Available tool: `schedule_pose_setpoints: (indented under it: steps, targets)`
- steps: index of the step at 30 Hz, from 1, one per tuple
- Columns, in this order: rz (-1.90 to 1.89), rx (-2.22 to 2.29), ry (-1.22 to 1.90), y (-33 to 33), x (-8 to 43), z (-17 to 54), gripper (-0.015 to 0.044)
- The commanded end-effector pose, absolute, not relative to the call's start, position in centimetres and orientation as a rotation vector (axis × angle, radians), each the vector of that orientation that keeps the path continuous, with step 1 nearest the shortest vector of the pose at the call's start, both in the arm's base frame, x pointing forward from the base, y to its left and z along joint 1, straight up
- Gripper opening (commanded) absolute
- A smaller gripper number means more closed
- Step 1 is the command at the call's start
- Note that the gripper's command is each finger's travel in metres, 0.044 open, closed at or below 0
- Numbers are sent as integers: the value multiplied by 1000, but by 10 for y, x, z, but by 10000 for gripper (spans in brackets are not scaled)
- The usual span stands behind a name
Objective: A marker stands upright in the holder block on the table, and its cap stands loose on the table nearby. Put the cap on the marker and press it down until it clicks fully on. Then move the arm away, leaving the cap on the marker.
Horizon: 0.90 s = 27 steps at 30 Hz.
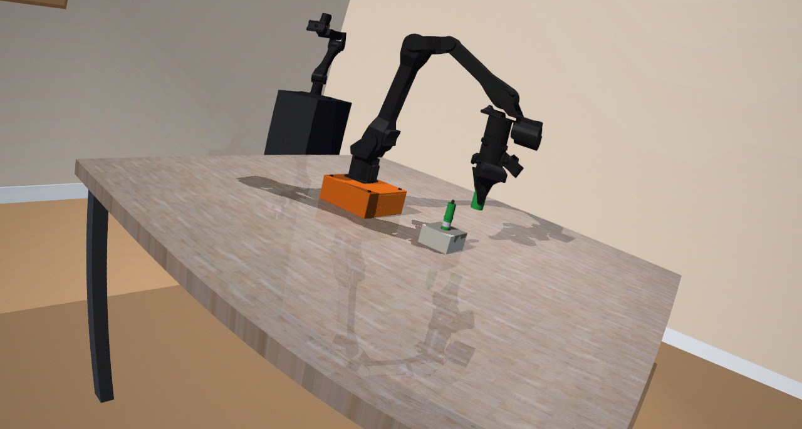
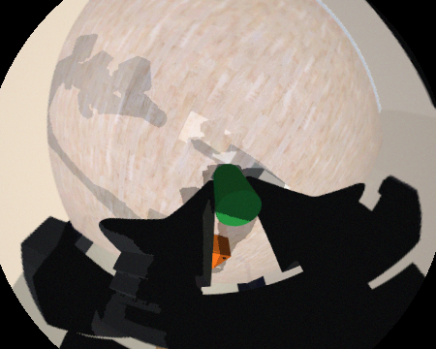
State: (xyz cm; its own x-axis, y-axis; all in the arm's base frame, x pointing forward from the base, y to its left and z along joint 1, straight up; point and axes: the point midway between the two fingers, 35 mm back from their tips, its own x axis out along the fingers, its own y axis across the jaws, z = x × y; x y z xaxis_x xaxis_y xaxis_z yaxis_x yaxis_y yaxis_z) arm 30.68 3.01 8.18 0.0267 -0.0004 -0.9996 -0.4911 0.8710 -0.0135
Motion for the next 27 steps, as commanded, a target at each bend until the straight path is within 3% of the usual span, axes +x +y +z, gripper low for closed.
schedule_pose_setpoints:
  steps: [1,27]
  targets:
    - [396,-409,1500,17,308,89,0]
    - [387,-417,1508,-67,285,121,0]
